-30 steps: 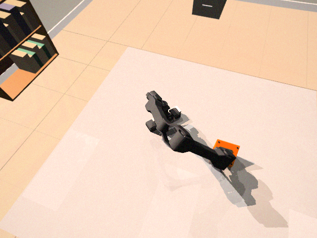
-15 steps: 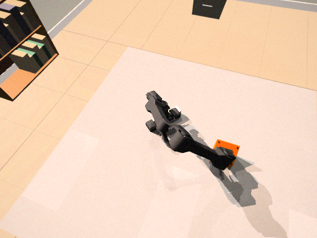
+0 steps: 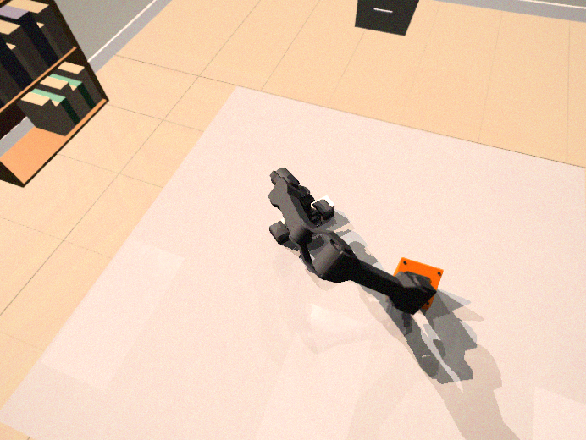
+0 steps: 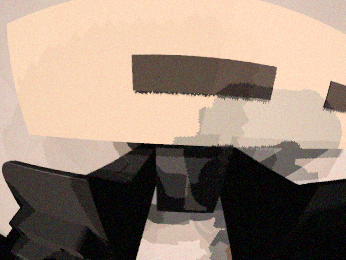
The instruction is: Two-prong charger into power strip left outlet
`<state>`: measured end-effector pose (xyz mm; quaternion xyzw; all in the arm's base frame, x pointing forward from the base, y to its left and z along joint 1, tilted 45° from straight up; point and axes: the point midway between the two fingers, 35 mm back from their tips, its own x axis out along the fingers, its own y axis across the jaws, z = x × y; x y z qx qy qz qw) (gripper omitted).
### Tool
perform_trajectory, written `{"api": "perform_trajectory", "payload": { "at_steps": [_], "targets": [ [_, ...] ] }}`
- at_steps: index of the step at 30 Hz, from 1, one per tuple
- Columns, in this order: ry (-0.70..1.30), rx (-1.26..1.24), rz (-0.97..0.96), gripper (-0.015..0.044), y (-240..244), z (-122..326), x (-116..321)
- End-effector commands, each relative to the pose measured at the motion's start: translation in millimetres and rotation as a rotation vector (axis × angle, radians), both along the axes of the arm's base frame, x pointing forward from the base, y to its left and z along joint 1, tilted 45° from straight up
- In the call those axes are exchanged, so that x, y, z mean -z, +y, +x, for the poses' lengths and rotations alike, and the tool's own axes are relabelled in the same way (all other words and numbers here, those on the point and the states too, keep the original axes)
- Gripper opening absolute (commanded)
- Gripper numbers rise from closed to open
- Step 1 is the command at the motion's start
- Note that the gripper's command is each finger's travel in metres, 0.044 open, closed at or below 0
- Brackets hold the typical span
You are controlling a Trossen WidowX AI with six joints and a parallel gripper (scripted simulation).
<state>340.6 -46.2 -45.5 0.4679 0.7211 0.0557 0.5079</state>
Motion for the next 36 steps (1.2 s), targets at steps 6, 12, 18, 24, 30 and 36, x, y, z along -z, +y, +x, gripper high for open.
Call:
{"api": "perform_trajectory", "payload": {
  "at_steps": [6,12,18,24,30,36],
  "targets": [
    [-0.023,0.002,-0.011,0.0,-2.1,4.2,0.0],
    [-0.023,0.002,-0.011,0.0,-2.3,4.7,0.3],
    [-0.024,0.002,-0.011,0.0,-2.4,5.3,0.8],
    [-0.024,0.002,-0.011,0.0,-2.3,5.8,1.4],
    [-0.024,0.002,-0.011,0.0,-2.3,6.2,2.0],
    [-0.024,0.002,-0.011,0.0,-2.7,6.6,2.4]
  ]
}}
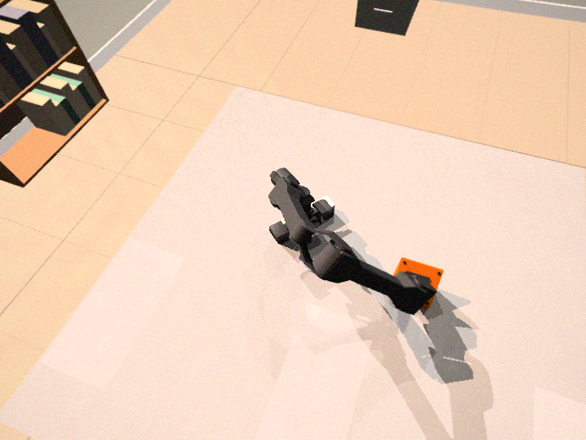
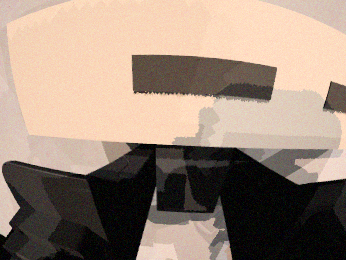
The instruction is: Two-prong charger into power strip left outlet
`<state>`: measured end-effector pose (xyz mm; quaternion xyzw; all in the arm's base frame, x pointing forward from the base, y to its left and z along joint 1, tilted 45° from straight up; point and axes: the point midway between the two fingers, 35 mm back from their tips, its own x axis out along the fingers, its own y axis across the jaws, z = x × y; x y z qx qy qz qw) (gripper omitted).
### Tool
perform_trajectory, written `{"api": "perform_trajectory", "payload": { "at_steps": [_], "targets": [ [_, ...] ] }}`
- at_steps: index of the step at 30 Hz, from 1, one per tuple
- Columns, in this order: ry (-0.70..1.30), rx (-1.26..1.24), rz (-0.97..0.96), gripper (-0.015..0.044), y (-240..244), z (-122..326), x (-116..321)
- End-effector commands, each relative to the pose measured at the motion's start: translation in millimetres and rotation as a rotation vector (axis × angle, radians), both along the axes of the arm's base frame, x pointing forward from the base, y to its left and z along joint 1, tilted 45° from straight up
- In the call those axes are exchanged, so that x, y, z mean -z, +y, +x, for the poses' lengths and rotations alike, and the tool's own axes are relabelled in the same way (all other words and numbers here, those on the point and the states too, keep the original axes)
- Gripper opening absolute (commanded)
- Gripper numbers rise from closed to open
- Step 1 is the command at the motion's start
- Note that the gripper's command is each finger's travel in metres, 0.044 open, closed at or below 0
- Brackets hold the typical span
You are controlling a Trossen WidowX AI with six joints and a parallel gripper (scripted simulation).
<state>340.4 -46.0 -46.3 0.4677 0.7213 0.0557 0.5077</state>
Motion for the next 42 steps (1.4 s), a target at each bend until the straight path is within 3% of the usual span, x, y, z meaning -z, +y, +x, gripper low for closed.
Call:
{"api": "perform_trajectory", "payload": {
  "at_steps": [1,25,42],
  "targets": [
    [-0.024,0.003,-0.011,0.0,-3.0,6.9,1.7],
    [0.003,0.0,0.001,0.0,0.0,0.1,-0.1],
    [0.002,0.0,0.001,0.044,0.0,0.0,-0.2]
  ]
}}
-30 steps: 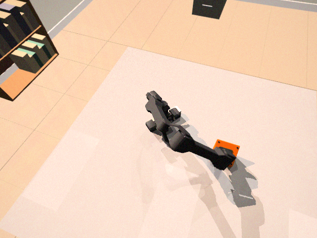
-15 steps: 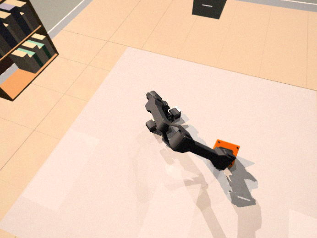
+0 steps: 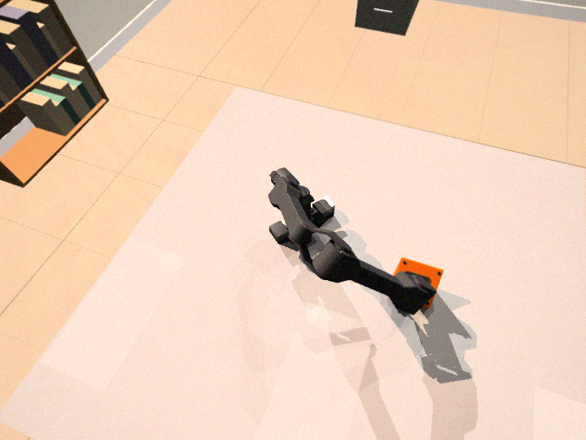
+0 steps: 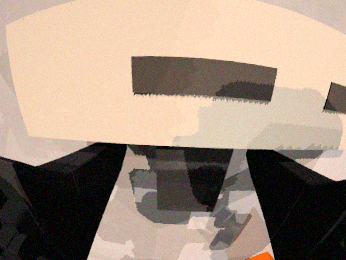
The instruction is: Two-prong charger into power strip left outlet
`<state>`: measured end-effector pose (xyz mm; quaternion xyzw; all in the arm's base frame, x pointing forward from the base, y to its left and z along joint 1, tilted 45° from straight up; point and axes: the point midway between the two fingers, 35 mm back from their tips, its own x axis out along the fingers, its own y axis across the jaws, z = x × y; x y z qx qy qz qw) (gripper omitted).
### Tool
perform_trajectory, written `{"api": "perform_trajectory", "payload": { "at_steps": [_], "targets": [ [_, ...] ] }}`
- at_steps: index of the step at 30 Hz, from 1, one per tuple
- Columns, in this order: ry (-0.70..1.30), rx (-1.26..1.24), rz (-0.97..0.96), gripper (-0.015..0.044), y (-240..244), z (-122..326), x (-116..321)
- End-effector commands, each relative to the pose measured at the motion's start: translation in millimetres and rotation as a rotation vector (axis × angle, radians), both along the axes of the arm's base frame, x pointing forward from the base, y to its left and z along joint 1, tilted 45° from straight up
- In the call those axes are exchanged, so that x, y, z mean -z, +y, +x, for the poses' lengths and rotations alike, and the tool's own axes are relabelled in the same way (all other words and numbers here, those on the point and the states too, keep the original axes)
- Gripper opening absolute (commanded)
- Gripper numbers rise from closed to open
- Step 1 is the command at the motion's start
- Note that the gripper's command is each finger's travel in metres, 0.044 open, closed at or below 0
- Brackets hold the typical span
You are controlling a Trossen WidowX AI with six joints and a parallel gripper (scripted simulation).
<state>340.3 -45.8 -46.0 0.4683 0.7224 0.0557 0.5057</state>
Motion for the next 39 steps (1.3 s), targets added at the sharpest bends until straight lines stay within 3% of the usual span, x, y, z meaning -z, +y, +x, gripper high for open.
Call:
{"api": "perform_trajectory", "payload": {
  "at_steps": [1,39],
  "targets": [
    [-0.002,0.0,-0.001,0.044,-0.1,0.0,0.0],
    [-0.023,0.003,-0.011,0.044,4.4,-7.7,-3.9]
  ]
}}
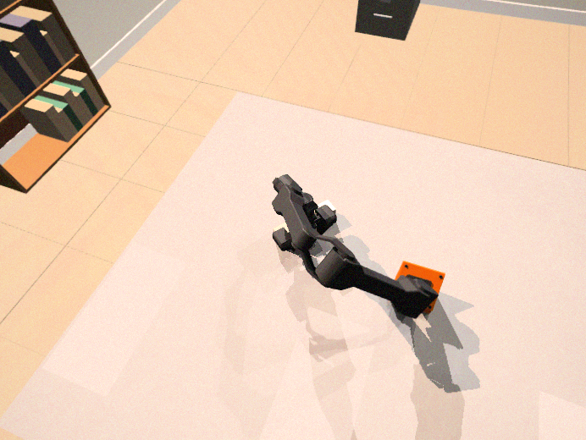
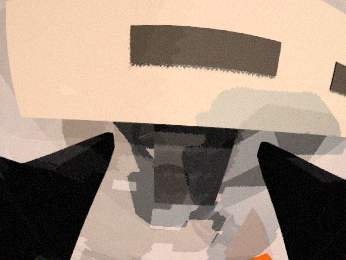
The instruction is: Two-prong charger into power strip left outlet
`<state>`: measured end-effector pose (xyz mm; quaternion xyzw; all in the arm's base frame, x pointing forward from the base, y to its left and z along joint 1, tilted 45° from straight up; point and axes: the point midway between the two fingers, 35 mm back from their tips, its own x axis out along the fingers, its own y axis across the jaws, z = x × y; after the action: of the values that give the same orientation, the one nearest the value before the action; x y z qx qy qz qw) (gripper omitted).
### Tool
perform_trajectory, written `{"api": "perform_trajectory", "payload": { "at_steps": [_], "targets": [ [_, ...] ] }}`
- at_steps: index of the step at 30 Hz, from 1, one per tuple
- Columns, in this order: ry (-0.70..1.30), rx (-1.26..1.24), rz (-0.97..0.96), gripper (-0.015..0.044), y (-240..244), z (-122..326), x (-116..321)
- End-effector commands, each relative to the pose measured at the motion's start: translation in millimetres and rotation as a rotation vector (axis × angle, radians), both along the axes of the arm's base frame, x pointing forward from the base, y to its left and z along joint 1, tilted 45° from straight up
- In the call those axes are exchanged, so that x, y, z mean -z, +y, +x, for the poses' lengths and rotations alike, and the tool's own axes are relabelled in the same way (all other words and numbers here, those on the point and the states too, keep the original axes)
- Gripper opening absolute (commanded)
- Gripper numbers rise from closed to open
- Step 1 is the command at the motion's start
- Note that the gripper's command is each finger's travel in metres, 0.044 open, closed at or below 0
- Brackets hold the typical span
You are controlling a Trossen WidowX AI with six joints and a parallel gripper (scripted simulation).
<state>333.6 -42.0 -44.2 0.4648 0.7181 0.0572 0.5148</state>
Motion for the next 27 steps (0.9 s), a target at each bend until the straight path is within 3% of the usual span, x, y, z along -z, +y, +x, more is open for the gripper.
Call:
{"api": "perform_trajectory", "payload": {
  "at_steps": [1,27],
  "targets": [
    [-0.004,0.004,-0.001,0.044,0.8,-1.2,-2.1],
    [-0.007,0.004,-0.003,0.044,9.0,-15.0,-9.8]
  ]
}}
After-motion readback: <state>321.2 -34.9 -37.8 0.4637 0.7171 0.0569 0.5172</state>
